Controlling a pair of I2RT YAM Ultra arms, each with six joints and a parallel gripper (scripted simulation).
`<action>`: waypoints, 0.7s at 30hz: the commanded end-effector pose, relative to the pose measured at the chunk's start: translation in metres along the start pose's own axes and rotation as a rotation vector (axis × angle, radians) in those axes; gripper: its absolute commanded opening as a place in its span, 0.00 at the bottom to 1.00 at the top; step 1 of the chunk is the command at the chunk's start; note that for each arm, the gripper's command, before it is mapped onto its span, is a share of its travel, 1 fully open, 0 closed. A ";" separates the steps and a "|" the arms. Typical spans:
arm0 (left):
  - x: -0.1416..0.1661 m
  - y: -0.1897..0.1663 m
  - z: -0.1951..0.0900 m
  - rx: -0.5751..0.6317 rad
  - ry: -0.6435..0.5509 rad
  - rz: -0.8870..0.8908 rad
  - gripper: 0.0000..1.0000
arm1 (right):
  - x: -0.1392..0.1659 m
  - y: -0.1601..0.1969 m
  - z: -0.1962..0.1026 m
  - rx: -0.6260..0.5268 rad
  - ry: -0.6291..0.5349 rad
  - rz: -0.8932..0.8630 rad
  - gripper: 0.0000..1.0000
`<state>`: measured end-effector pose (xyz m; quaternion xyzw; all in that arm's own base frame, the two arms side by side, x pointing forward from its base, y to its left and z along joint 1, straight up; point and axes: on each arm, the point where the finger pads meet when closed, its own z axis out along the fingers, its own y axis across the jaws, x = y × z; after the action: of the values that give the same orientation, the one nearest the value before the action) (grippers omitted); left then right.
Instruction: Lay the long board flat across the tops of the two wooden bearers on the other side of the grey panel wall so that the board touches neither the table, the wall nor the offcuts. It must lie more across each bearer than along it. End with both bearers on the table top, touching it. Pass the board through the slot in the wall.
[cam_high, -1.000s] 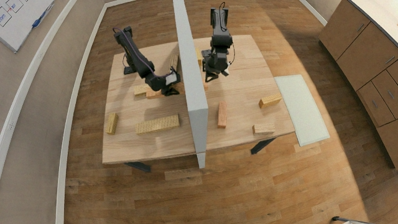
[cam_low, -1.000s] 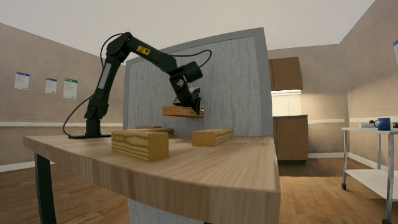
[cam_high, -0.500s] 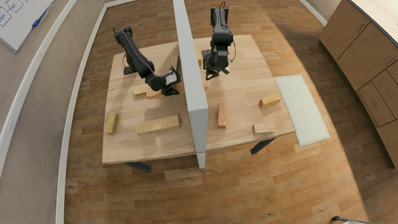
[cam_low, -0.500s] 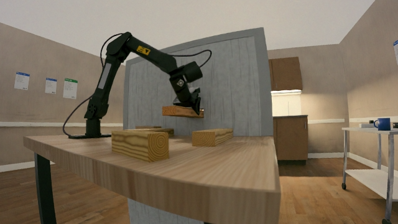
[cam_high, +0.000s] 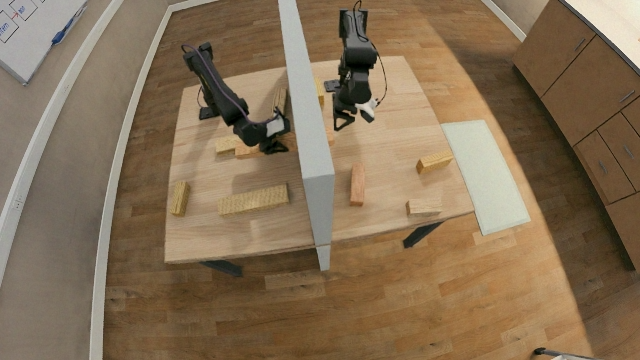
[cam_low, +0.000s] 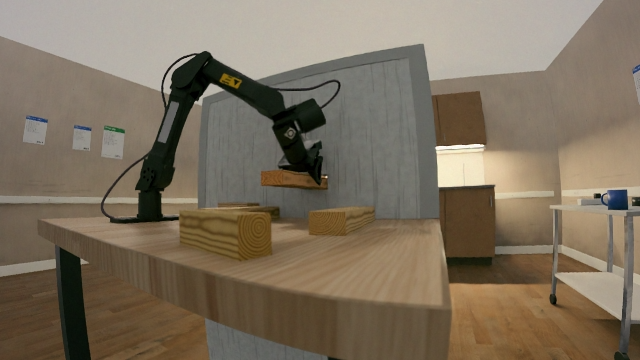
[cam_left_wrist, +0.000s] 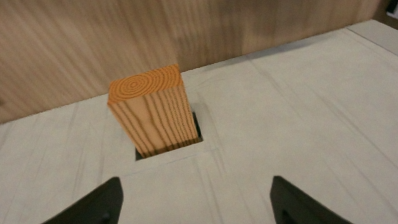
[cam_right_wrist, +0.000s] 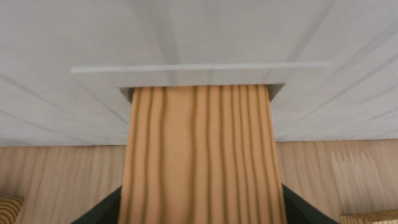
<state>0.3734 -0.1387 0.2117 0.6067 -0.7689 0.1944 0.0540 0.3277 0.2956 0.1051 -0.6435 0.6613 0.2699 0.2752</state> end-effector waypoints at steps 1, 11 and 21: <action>-0.012 -0.015 -0.014 0.147 -0.041 0.174 0.78 | -0.025 -0.008 -0.011 0.027 -0.061 -0.044 0.00; -0.023 -0.033 -0.040 0.332 -0.146 0.437 0.78 | -0.025 -0.008 -0.011 0.027 -0.061 -0.044 0.00; -0.038 -0.048 -0.062 0.472 -0.313 0.705 0.78 | -0.025 -0.008 -0.011 0.027 -0.061 -0.044 0.00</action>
<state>0.4093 -0.0935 0.2648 0.3759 -0.8591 0.2671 -0.2220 0.3277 0.2956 0.1051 -0.6435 0.6613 0.2699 0.2752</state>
